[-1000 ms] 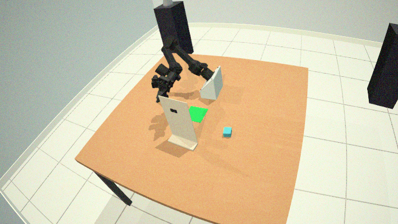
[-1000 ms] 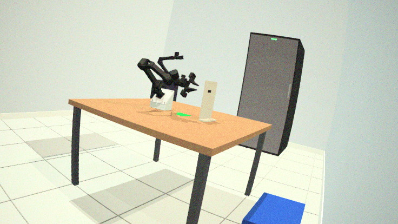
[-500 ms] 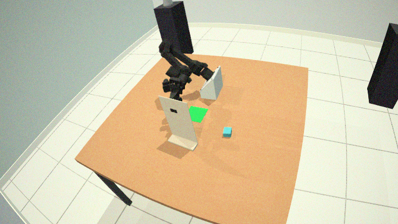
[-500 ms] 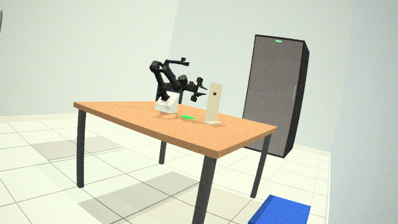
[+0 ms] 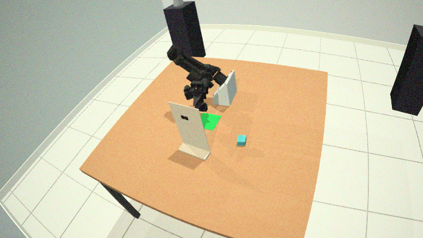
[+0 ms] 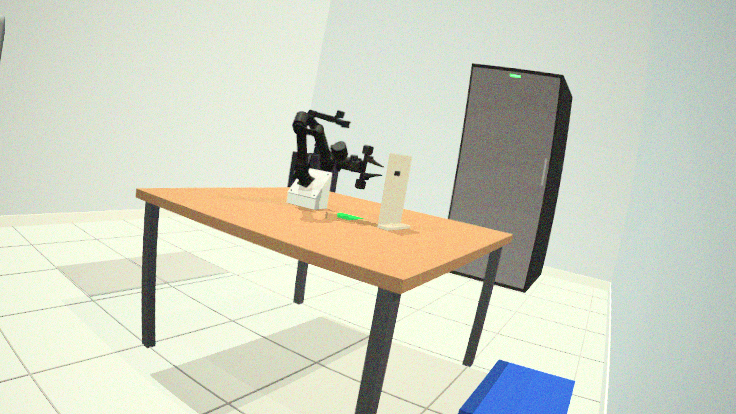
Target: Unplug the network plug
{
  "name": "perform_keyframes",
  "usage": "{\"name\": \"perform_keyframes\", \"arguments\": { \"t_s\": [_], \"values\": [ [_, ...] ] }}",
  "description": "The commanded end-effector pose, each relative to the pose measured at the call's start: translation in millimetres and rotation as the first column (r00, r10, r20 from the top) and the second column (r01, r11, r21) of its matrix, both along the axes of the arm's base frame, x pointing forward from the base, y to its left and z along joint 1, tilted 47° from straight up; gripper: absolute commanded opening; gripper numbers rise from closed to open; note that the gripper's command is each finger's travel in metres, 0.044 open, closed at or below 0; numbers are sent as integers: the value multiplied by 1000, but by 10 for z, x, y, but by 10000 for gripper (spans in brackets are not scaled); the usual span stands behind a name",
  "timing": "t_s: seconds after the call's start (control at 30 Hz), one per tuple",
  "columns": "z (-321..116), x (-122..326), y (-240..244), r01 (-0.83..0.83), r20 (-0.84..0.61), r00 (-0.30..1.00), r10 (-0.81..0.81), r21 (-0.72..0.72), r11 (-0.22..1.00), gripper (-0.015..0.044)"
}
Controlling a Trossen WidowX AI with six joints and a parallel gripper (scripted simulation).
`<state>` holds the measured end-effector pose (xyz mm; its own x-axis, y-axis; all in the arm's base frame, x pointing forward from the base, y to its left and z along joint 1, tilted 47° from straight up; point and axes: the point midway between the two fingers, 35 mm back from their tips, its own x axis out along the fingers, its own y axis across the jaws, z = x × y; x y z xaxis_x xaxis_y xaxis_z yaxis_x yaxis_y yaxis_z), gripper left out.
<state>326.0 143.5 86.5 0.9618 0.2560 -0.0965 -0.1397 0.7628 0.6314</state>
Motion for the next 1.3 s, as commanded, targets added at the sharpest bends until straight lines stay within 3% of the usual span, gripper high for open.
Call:
{"name": "perform_keyframes", "arguments": {
  "t_s": [0.0, 1.27],
  "values": [
    [-32, -37, 16, -1, -4, 1000, 1, 23, 1000, 156],
    [40, 550, 70, -17, 11, 1000, 16, 66, 998, 156]
  ]
}}
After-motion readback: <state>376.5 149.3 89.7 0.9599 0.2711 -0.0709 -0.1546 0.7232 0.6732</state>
